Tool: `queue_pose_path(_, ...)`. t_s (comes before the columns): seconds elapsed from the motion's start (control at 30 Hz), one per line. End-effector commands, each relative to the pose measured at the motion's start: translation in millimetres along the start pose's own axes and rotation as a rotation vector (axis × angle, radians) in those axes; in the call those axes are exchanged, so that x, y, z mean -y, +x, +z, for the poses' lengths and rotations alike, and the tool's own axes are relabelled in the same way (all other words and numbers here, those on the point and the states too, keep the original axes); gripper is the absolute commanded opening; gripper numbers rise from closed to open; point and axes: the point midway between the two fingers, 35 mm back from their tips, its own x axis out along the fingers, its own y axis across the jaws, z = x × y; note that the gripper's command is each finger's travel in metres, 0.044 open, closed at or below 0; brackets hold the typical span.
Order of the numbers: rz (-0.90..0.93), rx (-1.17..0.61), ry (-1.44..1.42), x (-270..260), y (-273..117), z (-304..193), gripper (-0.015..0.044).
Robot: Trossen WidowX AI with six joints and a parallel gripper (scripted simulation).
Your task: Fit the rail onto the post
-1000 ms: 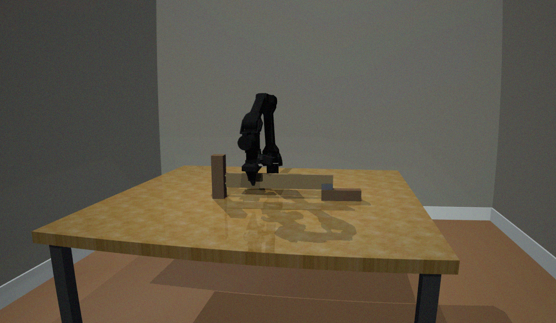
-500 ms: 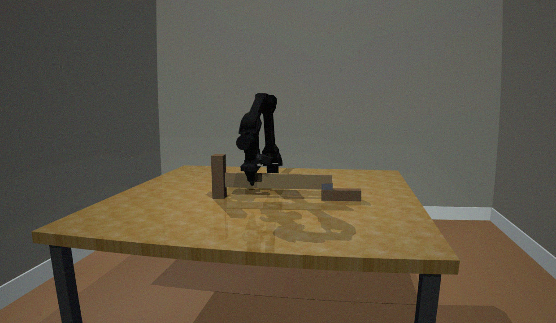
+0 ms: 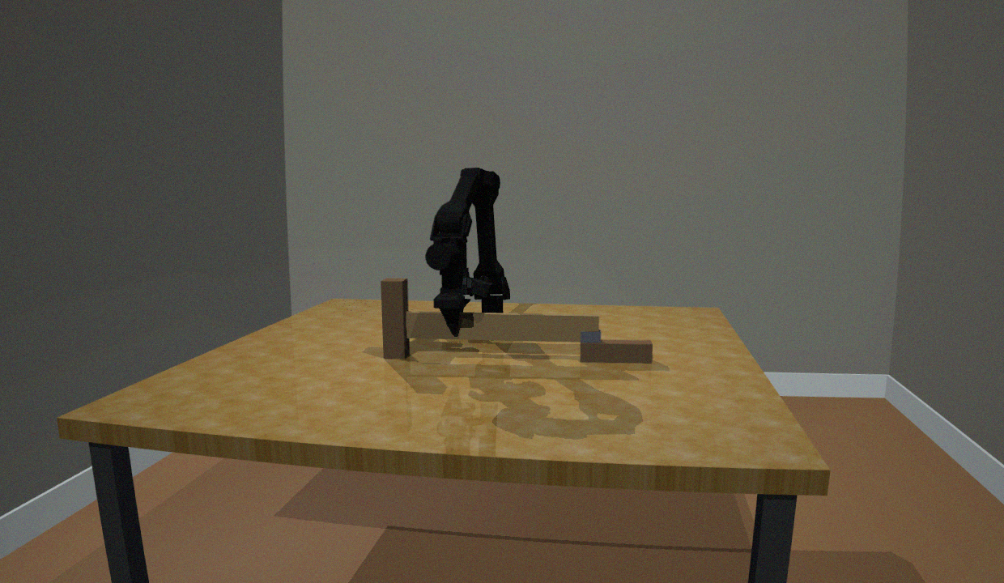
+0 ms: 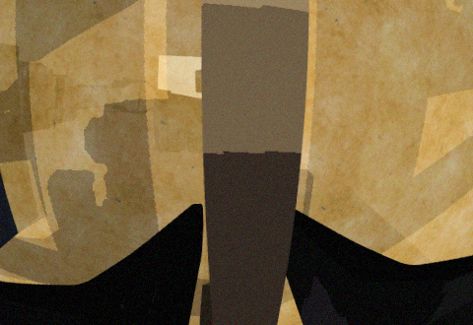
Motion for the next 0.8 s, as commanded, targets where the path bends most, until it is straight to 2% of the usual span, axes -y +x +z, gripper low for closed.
queue_pose_path(0.0, 0.001, 0.0, 0.0, -0.2, 0.4, 0.1, 0.0236)
queue_pose_path(0.27, 0.001, 0.0, 0.0, -0.2, 0.4, 0.1, 0.044)
queue_pose_path(0.4, 0.001, 0.0, 0.0, 0.0, -1.2, 1.8, 0.044)
queue_pose_path(0.53, -0.001, 0.0, -0.002, -0.1, -27.9, 28.9, 0.044)
queue_pose_path(0.77, -0.001, 0.0, -0.002, -0.3, -29.6, 30.6, 0.044)
